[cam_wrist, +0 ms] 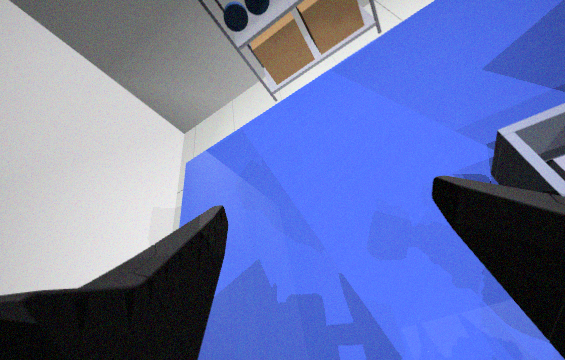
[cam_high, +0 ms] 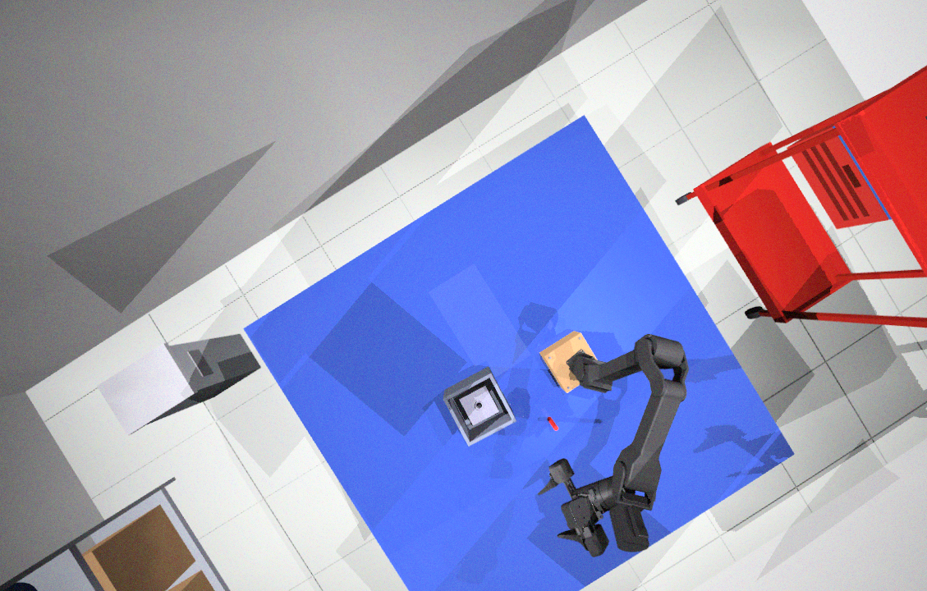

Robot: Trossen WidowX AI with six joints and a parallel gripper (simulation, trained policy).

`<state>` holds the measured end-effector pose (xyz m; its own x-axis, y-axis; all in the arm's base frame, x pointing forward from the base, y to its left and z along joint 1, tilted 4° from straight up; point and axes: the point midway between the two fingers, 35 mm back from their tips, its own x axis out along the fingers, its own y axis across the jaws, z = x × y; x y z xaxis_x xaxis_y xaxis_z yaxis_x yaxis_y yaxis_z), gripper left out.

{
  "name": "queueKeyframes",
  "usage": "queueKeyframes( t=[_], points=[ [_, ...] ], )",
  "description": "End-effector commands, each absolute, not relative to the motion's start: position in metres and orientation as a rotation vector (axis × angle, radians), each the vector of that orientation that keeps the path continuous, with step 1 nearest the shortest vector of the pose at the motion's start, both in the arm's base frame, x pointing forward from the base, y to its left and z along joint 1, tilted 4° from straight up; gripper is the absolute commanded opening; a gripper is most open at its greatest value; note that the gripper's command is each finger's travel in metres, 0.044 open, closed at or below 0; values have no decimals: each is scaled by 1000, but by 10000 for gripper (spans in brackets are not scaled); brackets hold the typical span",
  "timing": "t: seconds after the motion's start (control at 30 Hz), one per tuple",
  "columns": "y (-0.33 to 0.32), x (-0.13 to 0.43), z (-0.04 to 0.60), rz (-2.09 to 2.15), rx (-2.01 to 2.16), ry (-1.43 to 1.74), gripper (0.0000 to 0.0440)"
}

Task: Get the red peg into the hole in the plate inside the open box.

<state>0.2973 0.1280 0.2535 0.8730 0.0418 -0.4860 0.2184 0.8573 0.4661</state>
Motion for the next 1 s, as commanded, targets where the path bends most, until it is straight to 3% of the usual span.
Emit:
queueKeyframes(
  t=[0.0, 0.6, 0.97],
  points=[
    [129, 294, 232, -110, 484, 604, 440],
    [102, 232, 109, -427, 390, 1130, 440],
    [91, 202, 65, -636, 446, 1280, 440]
  ],
)
